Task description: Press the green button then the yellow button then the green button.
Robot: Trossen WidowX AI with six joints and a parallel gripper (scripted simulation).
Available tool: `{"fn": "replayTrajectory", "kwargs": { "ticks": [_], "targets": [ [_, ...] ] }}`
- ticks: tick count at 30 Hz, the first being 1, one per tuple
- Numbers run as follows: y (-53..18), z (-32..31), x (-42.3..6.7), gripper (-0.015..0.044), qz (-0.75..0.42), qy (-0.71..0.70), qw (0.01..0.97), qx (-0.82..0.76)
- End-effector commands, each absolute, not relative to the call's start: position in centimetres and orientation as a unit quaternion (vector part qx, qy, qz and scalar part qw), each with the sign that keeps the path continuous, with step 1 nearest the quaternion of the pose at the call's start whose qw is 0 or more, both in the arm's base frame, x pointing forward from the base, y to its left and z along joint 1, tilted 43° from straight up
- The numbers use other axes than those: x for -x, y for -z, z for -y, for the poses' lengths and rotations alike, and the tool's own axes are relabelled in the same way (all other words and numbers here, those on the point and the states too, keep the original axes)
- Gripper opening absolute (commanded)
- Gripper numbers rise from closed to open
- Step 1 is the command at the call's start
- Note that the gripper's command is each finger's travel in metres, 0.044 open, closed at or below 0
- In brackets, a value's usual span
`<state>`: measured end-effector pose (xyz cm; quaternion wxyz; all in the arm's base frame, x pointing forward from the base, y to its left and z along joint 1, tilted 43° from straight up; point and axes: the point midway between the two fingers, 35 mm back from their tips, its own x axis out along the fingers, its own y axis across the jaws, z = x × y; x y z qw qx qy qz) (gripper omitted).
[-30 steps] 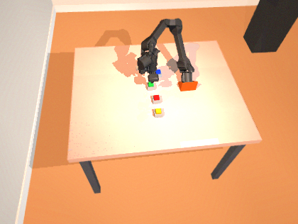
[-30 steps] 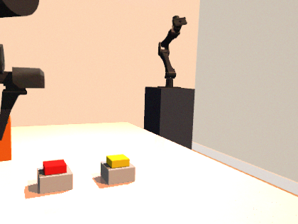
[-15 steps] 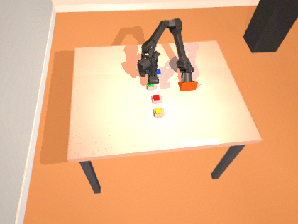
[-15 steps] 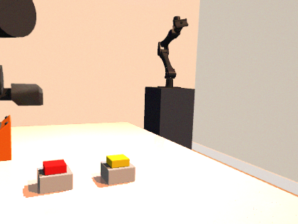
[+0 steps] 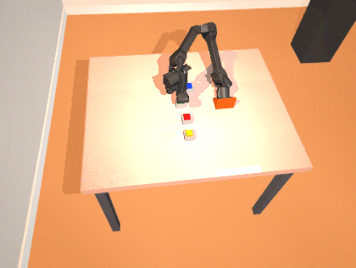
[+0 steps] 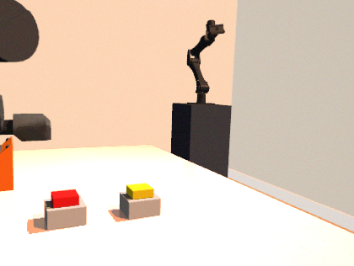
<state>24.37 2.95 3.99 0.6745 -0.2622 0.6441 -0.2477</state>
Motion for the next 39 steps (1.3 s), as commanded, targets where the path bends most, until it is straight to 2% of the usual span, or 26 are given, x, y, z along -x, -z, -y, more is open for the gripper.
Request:
{"fn": "replayTrajectory", "kwargs": {
  "ticks": [1,27,39],
  "targets": [
    [-3.5,-2.4,-24.3,0.002,-0.644,0.248,0.673,0.266],
    [-3.0,-1.9,-24.3,0.002,-0.644,0.249,0.673,0.266],
    [-8.5,-7.2,-24.1,0.002,-0.645,0.247,0.673,0.265]
  ]
}}
